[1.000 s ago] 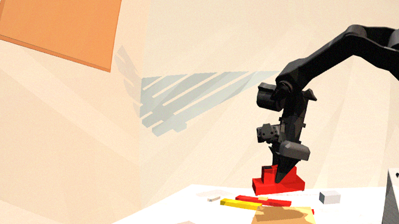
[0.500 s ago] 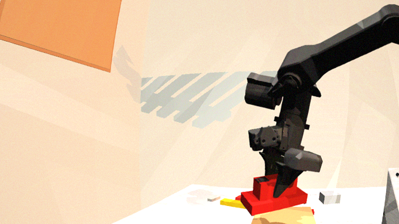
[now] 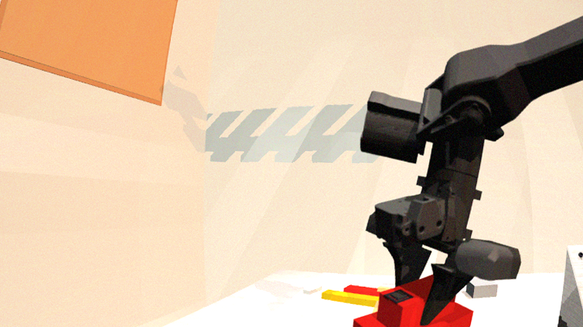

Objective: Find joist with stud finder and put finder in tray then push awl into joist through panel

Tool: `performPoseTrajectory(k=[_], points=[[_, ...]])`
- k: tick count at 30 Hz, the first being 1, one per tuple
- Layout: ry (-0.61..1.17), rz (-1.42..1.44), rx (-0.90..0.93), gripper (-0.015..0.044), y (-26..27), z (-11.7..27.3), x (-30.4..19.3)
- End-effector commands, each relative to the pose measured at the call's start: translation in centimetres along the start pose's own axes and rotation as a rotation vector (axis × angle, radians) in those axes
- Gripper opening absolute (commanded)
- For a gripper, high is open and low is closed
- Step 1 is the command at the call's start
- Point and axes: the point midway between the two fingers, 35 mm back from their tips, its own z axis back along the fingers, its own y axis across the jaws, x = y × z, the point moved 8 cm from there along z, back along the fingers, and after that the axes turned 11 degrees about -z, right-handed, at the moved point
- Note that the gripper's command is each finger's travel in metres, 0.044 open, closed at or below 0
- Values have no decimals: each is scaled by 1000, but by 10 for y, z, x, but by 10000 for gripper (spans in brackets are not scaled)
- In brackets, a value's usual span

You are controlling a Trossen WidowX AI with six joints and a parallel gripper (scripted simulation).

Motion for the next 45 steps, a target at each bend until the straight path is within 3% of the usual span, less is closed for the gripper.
performPoseTrajectory(k=[1,21,45], points=[[-8,70,17,0,28,0,3],[-30,368,121,0,146,-2,-9],[-84,707,296,0,254,12,-71]])
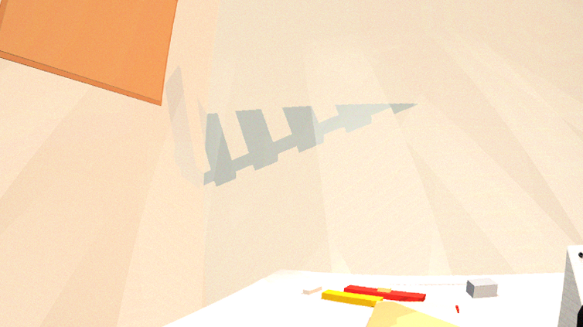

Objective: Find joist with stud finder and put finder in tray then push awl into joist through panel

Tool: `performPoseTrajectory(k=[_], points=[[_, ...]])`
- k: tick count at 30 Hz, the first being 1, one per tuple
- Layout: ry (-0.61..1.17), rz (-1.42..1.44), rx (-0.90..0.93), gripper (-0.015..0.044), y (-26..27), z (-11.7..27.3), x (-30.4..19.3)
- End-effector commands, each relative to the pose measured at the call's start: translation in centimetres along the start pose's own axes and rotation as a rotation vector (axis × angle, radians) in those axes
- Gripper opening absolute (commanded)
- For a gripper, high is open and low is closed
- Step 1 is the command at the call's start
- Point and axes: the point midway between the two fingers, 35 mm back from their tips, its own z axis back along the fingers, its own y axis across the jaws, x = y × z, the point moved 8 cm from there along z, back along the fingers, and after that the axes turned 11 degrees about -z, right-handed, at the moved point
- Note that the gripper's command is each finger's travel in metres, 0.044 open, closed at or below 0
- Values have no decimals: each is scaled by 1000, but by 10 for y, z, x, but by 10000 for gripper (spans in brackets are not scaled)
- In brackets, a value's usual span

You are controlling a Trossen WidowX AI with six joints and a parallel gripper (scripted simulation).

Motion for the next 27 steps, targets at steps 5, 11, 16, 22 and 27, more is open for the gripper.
performPoseTrajectory(k=[5,11,16,22,27], points=[[-34,118,66,0,40,0,-4],[-36,128,72,0,42,-1,-5],[-32,129,72,0,41,-8,-6],[-27,130,72,0,39,-16,-8],[-24,131,73,0,38,-24,-9]])
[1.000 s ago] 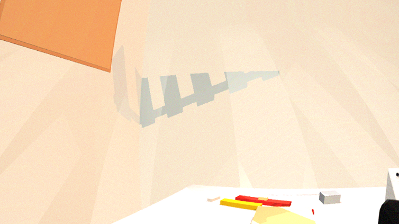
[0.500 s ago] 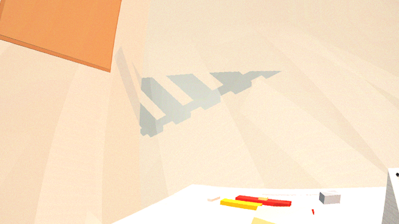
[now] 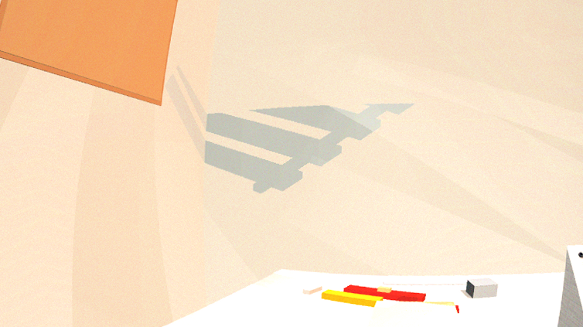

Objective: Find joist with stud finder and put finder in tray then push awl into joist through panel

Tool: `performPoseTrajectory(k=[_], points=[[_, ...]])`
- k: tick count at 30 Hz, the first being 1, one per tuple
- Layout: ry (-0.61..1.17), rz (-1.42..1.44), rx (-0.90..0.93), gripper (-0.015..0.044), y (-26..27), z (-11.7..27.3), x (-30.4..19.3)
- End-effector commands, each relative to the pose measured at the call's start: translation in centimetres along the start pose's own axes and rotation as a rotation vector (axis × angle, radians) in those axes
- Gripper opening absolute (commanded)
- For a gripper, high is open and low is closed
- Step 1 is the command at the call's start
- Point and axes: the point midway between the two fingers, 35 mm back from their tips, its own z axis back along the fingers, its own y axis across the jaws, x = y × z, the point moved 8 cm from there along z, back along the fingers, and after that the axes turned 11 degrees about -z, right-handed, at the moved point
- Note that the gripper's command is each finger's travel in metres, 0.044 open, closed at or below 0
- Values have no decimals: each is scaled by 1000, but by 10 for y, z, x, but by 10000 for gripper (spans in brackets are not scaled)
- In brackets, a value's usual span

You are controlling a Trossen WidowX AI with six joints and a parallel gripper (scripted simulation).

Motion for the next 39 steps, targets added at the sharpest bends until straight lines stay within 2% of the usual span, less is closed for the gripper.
performPoseTrajectory(k=[1,39], points=[[4,-5,-2,0,-2,-7,-3],[-3,-7,0,0,-1,-59,-18]])
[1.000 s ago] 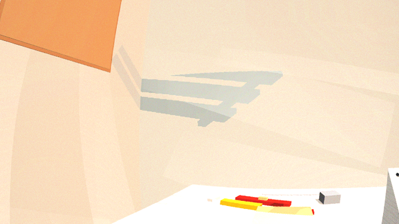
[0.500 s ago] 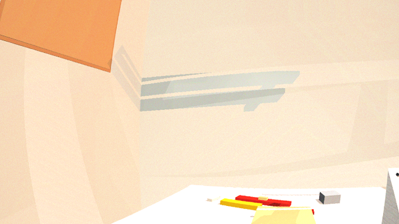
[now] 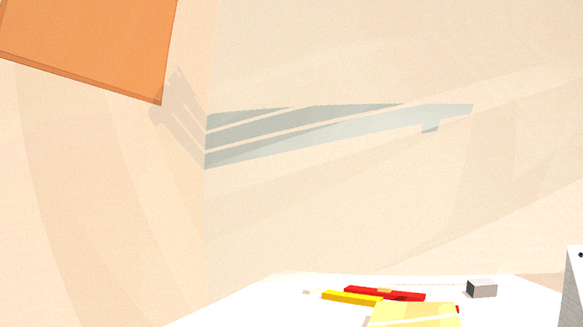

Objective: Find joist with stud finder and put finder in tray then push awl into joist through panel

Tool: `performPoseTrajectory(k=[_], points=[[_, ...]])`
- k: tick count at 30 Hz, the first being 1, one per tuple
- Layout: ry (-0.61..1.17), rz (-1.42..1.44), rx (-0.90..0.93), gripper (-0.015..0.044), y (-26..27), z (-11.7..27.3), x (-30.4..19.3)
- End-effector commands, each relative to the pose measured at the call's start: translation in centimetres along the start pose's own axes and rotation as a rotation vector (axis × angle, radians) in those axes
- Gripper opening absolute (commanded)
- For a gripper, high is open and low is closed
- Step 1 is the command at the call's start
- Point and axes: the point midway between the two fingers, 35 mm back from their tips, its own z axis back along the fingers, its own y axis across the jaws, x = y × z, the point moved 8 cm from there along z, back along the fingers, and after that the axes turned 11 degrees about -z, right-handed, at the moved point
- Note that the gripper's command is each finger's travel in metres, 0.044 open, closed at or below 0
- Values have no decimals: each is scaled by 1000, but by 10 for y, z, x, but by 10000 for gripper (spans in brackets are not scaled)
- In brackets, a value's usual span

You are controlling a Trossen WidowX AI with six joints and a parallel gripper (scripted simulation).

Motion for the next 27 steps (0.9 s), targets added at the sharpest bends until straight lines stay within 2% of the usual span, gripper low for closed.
performPoseTrajectory(k=[1,20,27], points=[[-1,-6,-2,0,1,-5,-3],[-4,-7,-2,0,0,-23,-8],[-3,-3,2,184,1,-22,-7]])
